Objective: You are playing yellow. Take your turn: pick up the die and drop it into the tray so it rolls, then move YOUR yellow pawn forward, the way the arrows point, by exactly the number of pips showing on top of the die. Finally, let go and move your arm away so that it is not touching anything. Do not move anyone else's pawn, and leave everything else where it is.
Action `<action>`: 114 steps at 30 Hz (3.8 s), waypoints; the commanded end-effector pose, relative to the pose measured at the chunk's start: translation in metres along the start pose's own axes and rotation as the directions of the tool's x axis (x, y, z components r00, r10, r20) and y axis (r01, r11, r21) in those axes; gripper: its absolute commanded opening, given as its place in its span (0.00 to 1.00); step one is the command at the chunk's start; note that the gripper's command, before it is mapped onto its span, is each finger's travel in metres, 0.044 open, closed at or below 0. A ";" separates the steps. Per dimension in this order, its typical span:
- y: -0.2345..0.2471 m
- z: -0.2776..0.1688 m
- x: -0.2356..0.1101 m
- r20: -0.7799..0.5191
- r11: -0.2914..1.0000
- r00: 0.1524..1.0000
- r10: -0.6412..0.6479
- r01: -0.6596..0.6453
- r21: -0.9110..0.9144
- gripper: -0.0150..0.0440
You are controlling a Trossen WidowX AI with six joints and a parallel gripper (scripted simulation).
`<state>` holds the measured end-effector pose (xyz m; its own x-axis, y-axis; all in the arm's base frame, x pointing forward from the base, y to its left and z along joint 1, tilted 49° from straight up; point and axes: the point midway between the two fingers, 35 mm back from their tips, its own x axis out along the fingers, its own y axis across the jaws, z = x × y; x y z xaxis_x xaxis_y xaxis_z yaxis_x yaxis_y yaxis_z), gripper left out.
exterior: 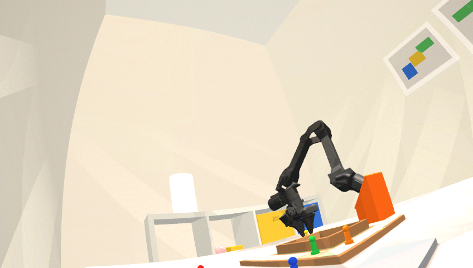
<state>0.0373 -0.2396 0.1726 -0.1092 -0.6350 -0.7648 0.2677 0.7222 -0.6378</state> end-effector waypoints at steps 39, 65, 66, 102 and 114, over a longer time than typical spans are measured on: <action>0.146 0.165 -0.021 0.076 0.784 0.988 -0.137 0.154 -0.601 0.72; 0.142 0.167 0.010 0.076 0.784 0.988 -0.138 0.156 -0.601 0.53; 0.142 0.167 0.010 0.076 0.784 0.988 -0.138 0.156 -0.601 0.52; 0.150 0.151 -0.112 0.074 0.784 0.988 -0.134 0.151 -0.603 0.25; 0.186 0.159 -0.100 0.067 0.649 0.989 -0.130 0.136 -0.749 0.25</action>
<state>0.2460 -0.0923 0.1586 -0.0683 -0.7446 -0.6640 -0.4919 0.6041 -0.6269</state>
